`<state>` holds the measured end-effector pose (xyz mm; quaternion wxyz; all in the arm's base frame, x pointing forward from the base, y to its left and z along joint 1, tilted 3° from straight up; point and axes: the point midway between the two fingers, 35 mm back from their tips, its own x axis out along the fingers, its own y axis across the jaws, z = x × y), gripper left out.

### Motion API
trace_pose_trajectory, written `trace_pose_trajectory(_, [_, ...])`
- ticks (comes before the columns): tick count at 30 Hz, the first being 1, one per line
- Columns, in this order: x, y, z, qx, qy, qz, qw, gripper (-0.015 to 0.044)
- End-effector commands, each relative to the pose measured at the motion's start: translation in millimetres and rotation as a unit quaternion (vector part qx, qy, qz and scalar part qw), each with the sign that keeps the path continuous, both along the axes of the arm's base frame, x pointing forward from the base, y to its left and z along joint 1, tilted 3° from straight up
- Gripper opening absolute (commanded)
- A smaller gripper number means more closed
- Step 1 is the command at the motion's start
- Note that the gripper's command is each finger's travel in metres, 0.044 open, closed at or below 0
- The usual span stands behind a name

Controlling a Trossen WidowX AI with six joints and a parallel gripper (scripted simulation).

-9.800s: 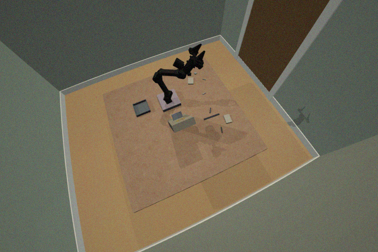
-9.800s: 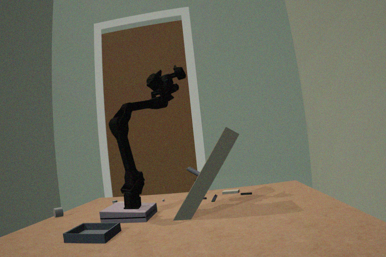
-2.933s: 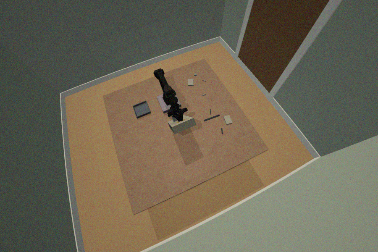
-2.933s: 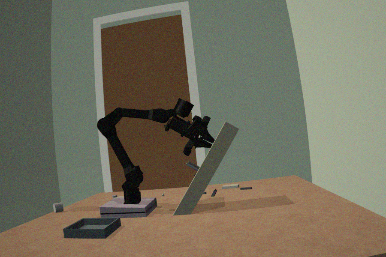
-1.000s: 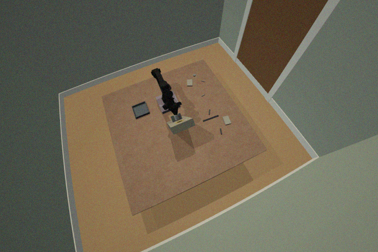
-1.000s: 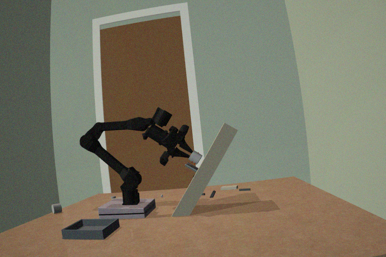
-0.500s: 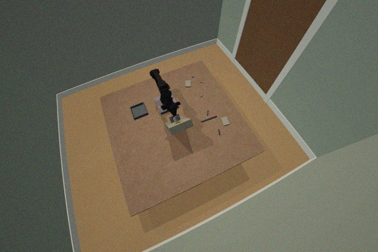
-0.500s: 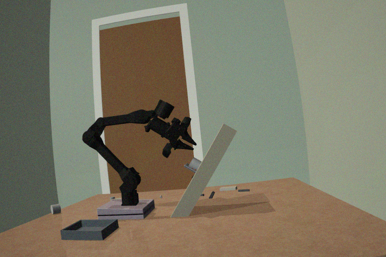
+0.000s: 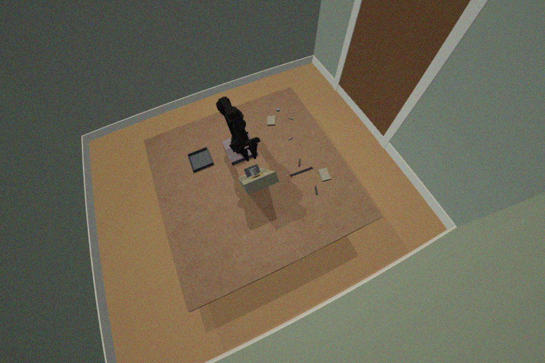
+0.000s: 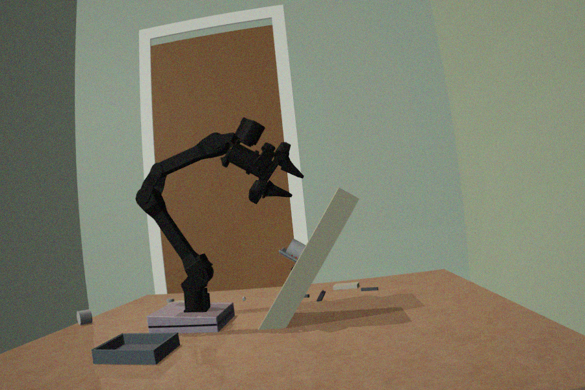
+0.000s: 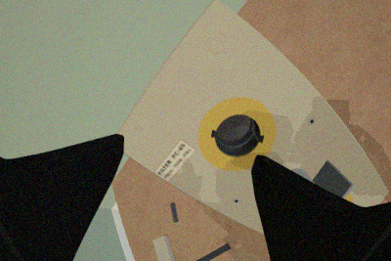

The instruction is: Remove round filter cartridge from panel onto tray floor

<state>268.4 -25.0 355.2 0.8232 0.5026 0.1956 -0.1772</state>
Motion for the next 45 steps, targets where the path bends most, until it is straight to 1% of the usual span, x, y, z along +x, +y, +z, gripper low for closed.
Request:
trace_pose_trajectory(1, [-3,0,10,-0.006,0.006,0.002,1.0,0.0363])
trace_pose_trajectory(3, [-4,1,-6,-0.056,0.037,0.036,0.997,0.031])
trace_pose_trajectory(4, [-5,2,-18,-0.094,0.062,0.064,0.992,0.0305])
trace_pose_trajectory(7, [-11,4,-55,-0.199,0.132,0.156,0.958,0.0305])
trace_pose_trajectory(10, [-21,6,-90,-0.291,0.193,0.259,0.901,0.0305])
trace_pose_trajectory(12, [-28,7,-110,-0.337,0.224,0.323,0.855,0.0305])
trace_pose_trajectory(13, [-30,8,-115,-0.349,0.231,0.341,0.842,0.0305])
trace_pose_trajectory(22, [-30,8,-119,-0.352,0.234,0.347,0.837,0.0305])
trace_pose_trajectory(45, [-8,5,-149,-0.353,0.233,0.346,0.837,0.0305])
